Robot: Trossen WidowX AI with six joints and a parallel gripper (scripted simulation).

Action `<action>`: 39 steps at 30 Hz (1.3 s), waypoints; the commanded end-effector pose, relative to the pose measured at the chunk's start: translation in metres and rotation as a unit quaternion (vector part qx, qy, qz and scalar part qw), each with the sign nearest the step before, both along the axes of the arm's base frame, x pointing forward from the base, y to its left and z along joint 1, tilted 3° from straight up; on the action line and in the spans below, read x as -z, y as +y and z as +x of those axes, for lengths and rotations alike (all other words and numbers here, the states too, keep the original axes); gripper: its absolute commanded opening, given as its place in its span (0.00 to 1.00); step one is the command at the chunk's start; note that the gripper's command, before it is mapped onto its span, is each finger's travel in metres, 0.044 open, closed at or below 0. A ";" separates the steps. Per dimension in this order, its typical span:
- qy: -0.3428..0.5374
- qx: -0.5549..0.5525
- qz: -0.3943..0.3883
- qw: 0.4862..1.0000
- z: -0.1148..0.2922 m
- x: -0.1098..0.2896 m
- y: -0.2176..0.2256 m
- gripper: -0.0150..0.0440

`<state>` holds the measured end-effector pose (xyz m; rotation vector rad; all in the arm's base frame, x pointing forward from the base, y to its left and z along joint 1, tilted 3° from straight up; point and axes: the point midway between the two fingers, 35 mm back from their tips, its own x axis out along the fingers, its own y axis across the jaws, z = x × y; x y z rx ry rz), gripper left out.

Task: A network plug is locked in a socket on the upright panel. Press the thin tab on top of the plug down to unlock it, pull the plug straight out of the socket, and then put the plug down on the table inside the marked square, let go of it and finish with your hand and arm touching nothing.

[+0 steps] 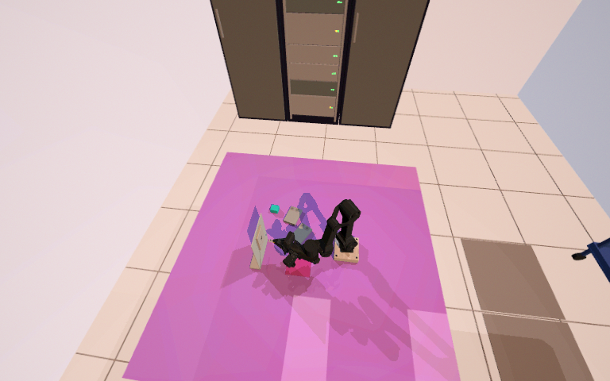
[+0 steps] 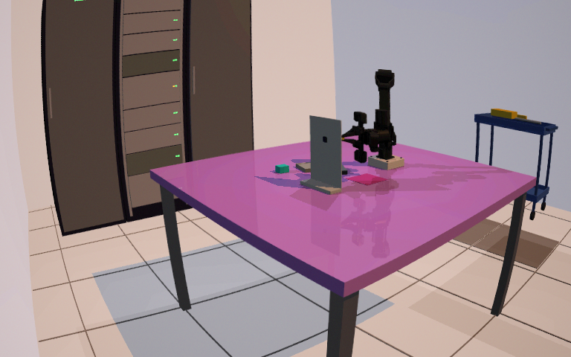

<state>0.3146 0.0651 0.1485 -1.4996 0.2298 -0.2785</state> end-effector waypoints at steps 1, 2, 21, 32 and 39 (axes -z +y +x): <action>-0.001 0.001 0.001 1.000 -0.004 0.000 0.000 0.25; -0.001 0.001 0.001 1.000 -0.004 0.000 0.000 0.25; -0.001 0.001 0.001 1.000 -0.016 0.000 0.003 0.25; 0.000 0.000 0.001 1.000 -0.017 -0.014 0.003 0.25; 0.000 0.000 0.001 1.000 -0.020 -0.024 0.002 0.25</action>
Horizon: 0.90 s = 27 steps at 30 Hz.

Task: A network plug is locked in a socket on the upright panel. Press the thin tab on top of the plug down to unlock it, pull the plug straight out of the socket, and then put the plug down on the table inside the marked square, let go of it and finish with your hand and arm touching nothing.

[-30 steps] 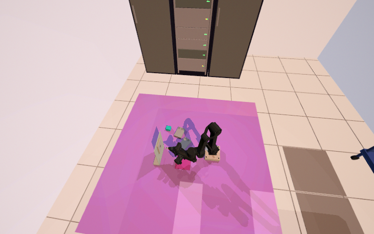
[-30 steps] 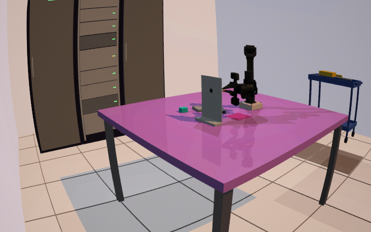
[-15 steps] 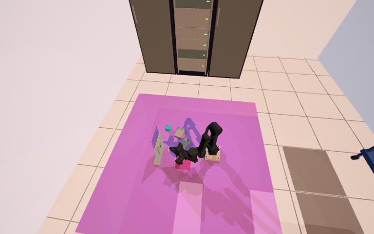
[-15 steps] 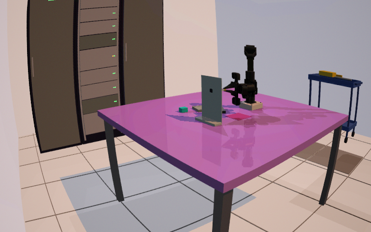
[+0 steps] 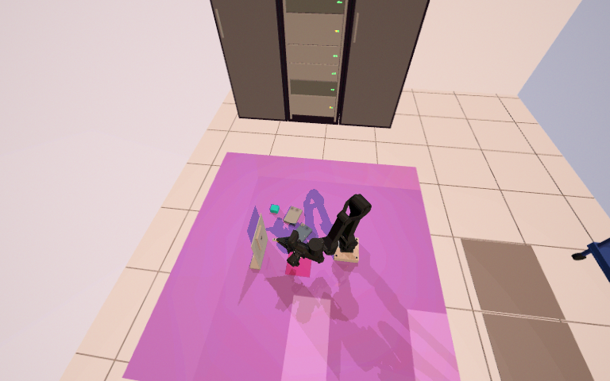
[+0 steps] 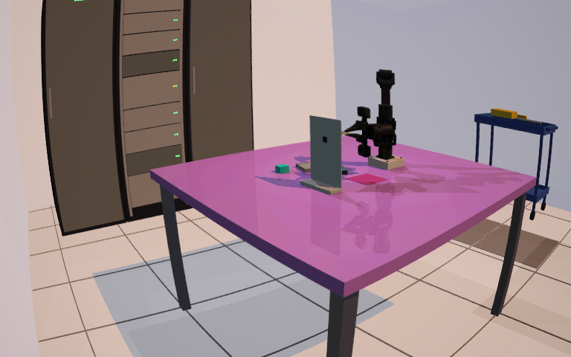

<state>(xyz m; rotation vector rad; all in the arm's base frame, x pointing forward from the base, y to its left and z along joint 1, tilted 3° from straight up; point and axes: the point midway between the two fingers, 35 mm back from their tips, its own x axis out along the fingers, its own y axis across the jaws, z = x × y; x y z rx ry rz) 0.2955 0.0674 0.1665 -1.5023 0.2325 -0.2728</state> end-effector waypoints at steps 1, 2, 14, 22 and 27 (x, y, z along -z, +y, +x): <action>-0.003 0.002 0.002 1.000 -0.002 -0.007 -0.001 0.25; -0.003 0.002 0.002 1.000 -0.002 -0.009 -0.001 0.25; -0.003 0.002 0.002 1.000 -0.010 -0.026 -0.004 0.25; -0.003 0.002 0.002 1.000 -0.017 -0.037 -0.008 0.25; -0.003 0.002 0.002 1.000 -0.020 -0.041 -0.010 0.25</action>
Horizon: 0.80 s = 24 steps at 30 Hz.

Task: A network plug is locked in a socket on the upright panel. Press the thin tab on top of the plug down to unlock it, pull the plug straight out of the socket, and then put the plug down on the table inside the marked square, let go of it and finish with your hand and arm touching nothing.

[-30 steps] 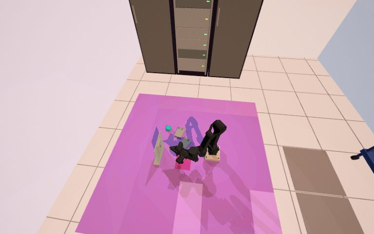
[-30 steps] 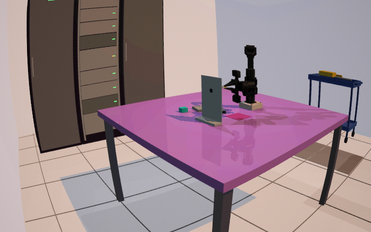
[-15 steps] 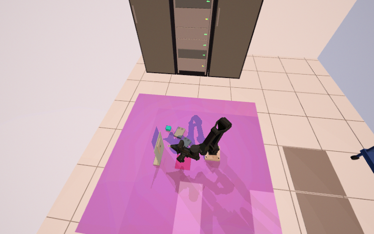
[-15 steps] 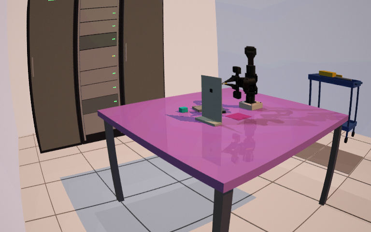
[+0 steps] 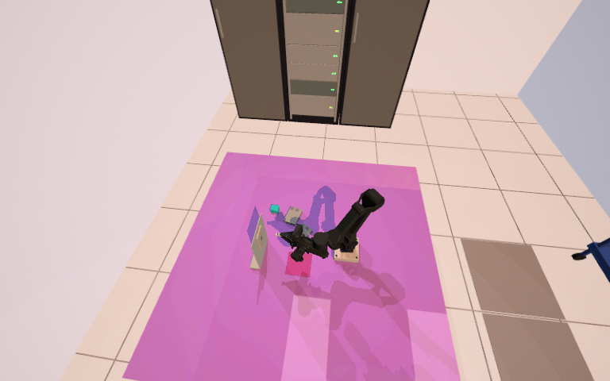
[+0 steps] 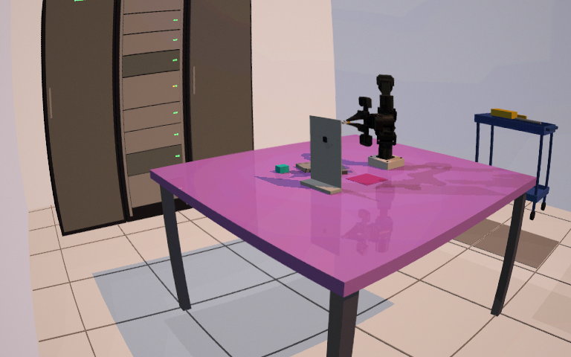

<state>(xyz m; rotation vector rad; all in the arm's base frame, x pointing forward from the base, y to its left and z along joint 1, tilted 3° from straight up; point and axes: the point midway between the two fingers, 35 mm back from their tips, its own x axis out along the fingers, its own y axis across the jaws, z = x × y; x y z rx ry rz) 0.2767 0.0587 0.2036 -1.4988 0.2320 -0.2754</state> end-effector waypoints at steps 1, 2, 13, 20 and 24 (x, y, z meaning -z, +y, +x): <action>-0.001 0.000 0.000 1.000 -0.001 -0.004 -0.001 0.25; 0.003 -0.003 -0.003 1.000 0.000 -0.003 0.000 0.25; 0.086 -0.077 -0.059 0.991 0.012 0.019 0.011 0.25; 0.147 -0.125 -0.082 0.978 0.013 0.037 0.016 0.25; 0.183 -0.152 -0.089 0.967 0.012 0.048 0.018 0.25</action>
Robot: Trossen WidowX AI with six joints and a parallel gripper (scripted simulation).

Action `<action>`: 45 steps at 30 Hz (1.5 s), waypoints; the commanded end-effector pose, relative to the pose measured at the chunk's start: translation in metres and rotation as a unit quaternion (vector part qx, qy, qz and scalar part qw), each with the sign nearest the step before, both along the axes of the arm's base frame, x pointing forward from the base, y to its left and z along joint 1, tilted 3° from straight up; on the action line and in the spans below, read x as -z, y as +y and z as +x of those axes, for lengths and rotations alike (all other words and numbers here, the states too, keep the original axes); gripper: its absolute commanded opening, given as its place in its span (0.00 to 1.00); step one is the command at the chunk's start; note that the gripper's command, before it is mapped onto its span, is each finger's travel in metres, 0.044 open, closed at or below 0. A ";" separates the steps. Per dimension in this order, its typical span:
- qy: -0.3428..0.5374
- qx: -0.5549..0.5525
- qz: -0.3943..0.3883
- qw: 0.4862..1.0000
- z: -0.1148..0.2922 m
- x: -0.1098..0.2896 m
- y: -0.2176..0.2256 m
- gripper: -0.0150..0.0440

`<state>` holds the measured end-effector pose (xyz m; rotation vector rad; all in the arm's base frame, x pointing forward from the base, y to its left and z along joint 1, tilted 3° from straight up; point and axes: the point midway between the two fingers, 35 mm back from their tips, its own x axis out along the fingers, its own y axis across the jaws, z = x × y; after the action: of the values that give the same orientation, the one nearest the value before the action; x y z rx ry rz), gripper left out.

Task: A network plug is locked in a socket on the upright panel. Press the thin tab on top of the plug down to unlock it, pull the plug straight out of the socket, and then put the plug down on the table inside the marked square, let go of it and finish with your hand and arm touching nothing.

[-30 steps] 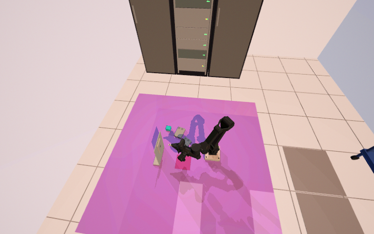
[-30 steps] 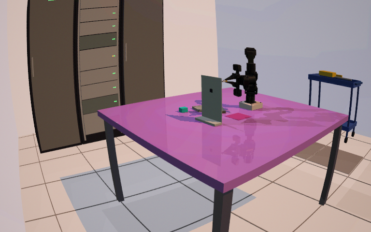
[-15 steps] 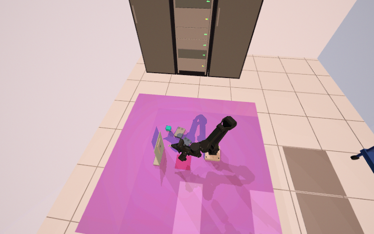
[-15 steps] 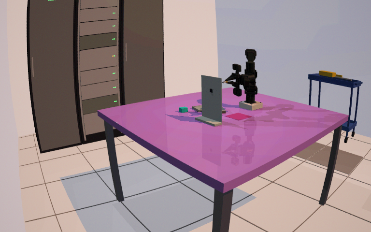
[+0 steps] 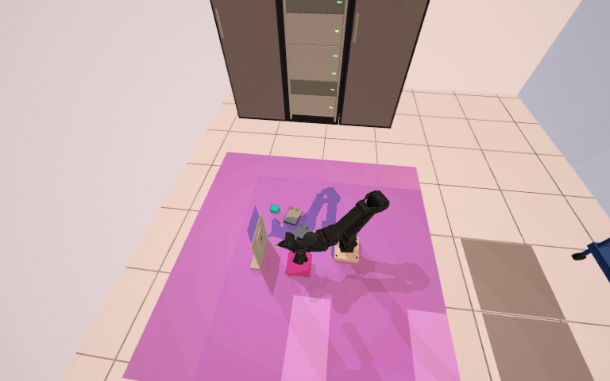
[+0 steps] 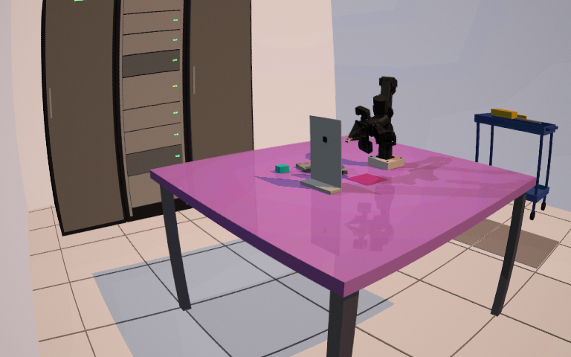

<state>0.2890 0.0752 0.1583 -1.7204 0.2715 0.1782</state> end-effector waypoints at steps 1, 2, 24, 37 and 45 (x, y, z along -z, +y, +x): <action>0.029 -0.023 -0.006 0.999 -0.001 0.006 0.002 0.25; 0.039 -0.030 -0.008 0.999 -0.002 0.008 0.003 0.25; 0.264 -0.149 0.018 0.953 -0.048 0.063 0.008 0.25; 0.318 -0.173 0.042 0.931 -0.066 0.076 0.010 0.25; 0.318 -0.172 0.041 0.931 -0.064 0.089 0.011 0.25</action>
<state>0.2256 0.0856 0.0755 -1.5708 0.4224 0.9934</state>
